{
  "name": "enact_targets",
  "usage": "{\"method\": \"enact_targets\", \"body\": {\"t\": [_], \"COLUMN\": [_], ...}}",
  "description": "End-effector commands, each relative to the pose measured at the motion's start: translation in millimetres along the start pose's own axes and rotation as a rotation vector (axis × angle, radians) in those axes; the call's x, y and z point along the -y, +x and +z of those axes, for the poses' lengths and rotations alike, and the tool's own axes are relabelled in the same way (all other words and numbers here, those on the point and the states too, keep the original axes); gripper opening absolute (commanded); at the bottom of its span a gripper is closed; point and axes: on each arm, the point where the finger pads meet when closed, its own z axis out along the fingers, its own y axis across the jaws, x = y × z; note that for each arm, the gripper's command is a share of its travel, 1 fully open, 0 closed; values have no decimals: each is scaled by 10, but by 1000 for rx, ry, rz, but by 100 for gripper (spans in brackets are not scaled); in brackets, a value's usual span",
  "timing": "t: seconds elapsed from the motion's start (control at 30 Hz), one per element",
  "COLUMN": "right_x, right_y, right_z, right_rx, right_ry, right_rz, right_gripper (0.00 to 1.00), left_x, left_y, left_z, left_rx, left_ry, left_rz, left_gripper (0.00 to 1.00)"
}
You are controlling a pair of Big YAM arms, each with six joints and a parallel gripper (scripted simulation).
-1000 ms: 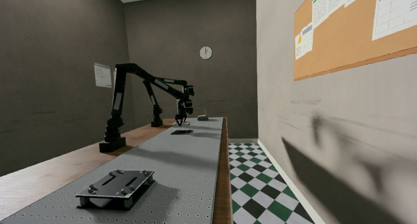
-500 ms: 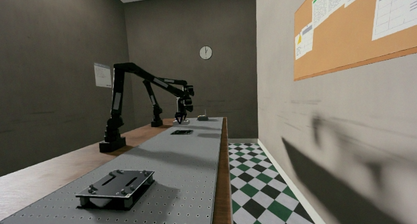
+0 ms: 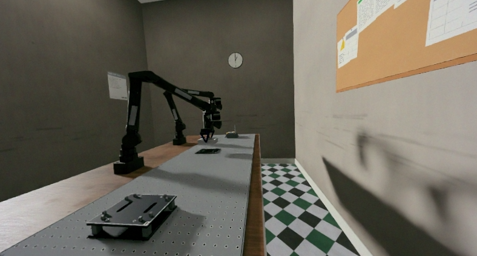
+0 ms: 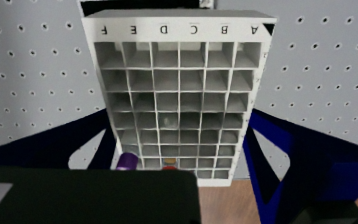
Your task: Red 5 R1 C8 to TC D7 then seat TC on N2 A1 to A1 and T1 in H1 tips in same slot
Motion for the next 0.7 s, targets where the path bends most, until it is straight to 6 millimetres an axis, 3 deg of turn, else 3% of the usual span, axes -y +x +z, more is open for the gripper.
{"method": "enact_targets", "body": {"t": [0.0, 0.07, 0.4, 0.5, 0.67], "right_x": [-42, 41, 229, 188, 331], "right_y": [-172, -77, -94, -177, -99], "right_z": [-131, -119, -114, -133, -112], "right_rx": [36, 33, 31, 38, 30], "right_ry": [-26, -23, -20, -25, -19], "right_rz": [-14, -18, -14, -14, -14], "right_gripper": [0, 0, 0, 0, 0], "left_x": [-20, -20, -20, -20, -20], "left_y": [-95, -95, -95, -95, -95], "left_z": [-112, -112, -112, -112, -112], "left_rx": [30, 30, 30, 30, 30], "left_ry": [-6, -6, -6, -6, -6], "left_rz": [-5, -5, -5, -5, -5], "left_gripper": [24, 24, 24, 24, 24]}}
